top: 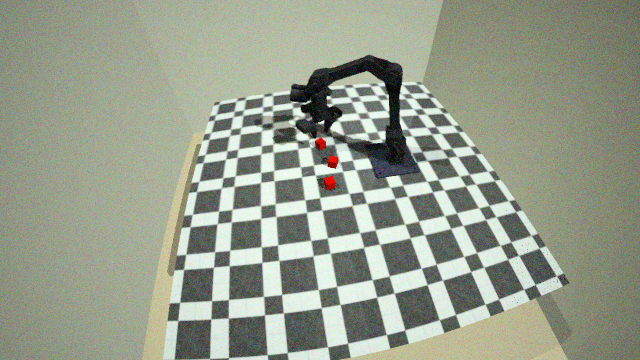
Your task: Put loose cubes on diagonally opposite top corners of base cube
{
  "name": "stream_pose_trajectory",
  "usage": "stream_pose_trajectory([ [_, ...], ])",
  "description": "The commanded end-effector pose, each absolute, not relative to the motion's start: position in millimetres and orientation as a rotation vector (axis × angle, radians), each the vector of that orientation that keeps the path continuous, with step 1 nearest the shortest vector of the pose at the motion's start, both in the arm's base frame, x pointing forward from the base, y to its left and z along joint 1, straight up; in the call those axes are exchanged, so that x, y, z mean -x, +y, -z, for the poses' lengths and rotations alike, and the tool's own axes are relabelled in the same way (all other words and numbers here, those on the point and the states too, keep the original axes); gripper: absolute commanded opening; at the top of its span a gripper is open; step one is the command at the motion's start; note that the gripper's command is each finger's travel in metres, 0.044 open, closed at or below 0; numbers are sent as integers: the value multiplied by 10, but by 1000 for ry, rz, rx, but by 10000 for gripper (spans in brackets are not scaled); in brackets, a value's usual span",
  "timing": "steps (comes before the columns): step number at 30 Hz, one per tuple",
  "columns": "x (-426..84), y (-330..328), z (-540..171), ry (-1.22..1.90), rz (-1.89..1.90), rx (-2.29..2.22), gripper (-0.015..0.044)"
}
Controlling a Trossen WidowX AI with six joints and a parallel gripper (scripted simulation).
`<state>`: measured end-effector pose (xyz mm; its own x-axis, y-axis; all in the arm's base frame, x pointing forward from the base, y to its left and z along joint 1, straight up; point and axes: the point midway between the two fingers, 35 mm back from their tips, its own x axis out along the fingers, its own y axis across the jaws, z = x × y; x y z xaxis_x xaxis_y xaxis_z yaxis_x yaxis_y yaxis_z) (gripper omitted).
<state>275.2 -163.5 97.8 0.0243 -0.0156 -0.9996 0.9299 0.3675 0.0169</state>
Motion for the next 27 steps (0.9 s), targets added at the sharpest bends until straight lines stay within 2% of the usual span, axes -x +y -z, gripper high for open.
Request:
stream_pose_trajectory([
  [1, -2761, -1631, -884, 1332, 922, -934, 265],
  [27, -2770, -1634, -503, 1332, 922, -934, 265],
])
